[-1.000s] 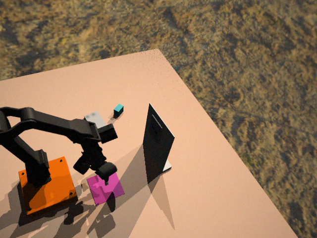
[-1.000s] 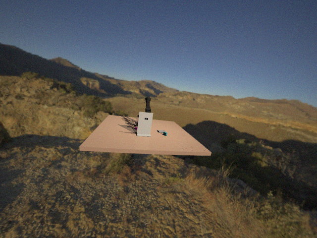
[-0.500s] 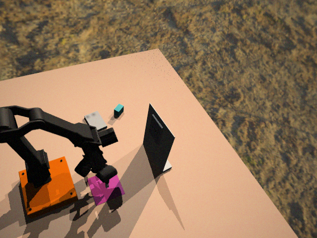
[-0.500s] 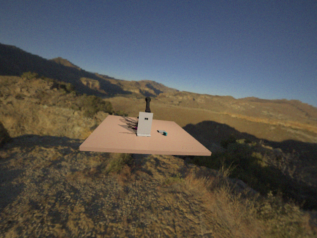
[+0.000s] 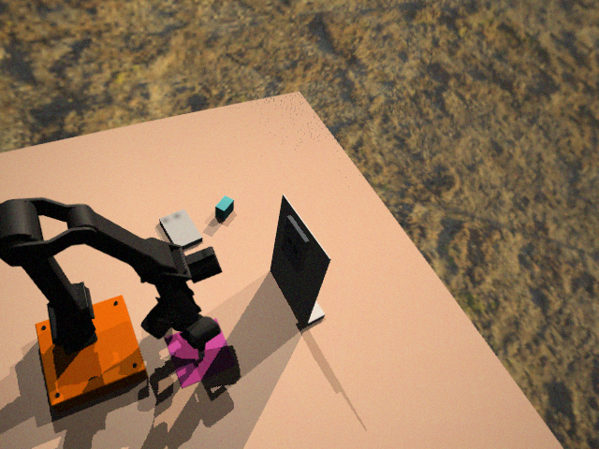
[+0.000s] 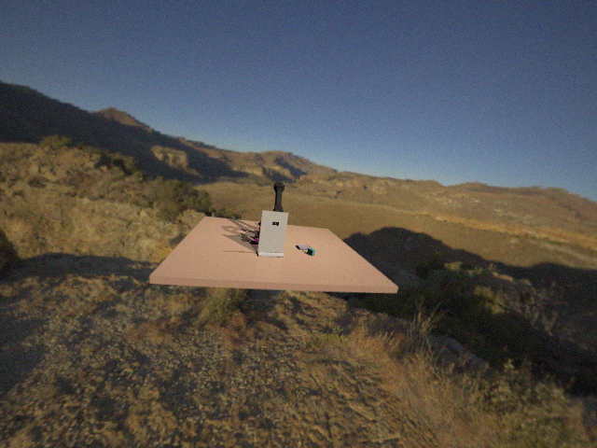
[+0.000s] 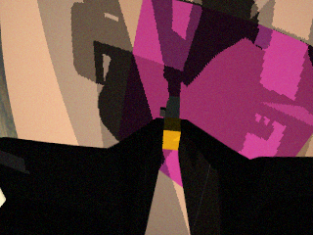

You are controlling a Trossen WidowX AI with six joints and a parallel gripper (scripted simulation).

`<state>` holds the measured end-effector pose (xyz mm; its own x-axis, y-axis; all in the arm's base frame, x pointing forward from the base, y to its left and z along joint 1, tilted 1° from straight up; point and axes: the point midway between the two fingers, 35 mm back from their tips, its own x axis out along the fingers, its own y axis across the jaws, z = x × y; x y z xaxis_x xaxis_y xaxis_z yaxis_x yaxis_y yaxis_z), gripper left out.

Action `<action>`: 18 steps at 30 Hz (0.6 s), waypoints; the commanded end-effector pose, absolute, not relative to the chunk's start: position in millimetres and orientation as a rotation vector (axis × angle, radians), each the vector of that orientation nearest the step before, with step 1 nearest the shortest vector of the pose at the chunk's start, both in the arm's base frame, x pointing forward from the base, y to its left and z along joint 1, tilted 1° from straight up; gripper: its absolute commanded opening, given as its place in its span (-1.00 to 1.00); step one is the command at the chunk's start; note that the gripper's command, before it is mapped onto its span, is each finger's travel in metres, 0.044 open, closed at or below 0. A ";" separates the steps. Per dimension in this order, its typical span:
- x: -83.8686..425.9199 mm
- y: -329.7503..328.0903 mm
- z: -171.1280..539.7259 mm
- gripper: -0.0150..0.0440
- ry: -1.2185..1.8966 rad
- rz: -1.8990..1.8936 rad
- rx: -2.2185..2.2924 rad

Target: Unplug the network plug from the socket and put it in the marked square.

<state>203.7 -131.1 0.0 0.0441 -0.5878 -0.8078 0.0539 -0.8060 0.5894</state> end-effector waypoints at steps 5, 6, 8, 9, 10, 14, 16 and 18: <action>203.9 -130.6 -2.1 -0.49 -0.533 -1.813 1.860; 203.9 -130.6 -2.1 -0.49 -0.533 -1.813 1.860; 203.9 -130.6 -2.1 -0.49 -0.533 -1.813 1.860; 203.9 -130.6 -2.1 -0.49 -0.533 -1.813 1.860; 203.9 -130.6 -2.1 -0.49 -0.533 -1.813 1.860; 203.9 -130.6 -2.1 -0.14 -0.533 -1.813 1.860; 203.9 -130.6 -2.1 0.04 -0.533 -1.813 1.860; 203.9 -130.6 -2.1 0.04 -0.533 -1.813 1.860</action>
<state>204.0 -130.6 -2.1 0.0446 -0.5876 -0.8079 0.0566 -0.8059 0.5893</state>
